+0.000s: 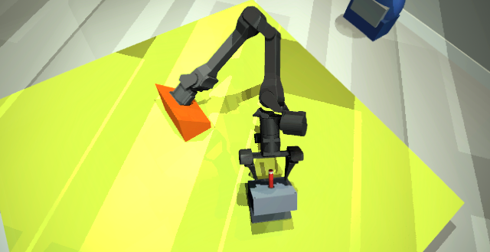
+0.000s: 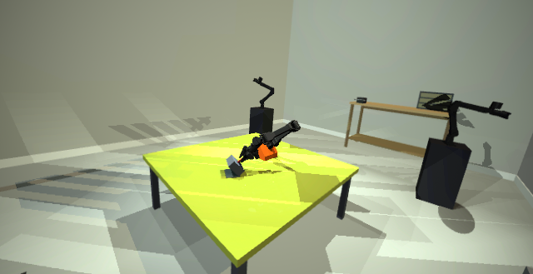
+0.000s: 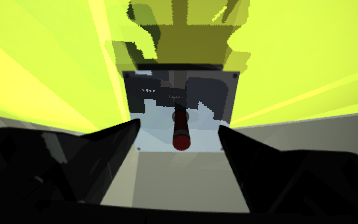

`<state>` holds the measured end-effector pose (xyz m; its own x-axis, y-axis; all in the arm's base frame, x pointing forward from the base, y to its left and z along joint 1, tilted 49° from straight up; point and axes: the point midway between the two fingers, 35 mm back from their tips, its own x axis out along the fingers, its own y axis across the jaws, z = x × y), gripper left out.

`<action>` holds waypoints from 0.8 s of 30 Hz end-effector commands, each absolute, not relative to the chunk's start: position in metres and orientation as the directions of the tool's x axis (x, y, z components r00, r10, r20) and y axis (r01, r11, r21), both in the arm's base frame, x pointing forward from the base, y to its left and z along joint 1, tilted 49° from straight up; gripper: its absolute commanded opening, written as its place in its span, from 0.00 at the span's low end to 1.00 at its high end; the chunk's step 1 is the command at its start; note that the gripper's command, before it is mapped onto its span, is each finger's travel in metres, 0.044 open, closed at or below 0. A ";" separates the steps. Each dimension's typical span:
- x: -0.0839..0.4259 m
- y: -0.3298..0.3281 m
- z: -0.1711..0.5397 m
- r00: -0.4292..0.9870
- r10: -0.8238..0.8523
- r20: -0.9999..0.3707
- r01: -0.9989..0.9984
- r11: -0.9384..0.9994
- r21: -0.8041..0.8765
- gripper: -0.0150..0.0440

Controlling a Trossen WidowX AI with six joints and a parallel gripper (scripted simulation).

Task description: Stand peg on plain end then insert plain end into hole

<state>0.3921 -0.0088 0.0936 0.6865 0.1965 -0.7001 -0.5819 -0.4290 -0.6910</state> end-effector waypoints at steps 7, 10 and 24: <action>0.385 -0.012 0.105 0.689 0.197 -0.698 -0.578 -0.431 -0.693 1.00; 0.382 -0.013 0.108 0.689 0.196 -0.698 -0.579 -0.430 -0.693 1.00; 0.370 -0.018 0.122 0.689 0.194 -0.698 -0.580 -0.430 -0.692 1.00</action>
<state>0.3721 -0.0169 0.1185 0.6870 0.1926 -0.7007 -0.5837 -0.4281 -0.6899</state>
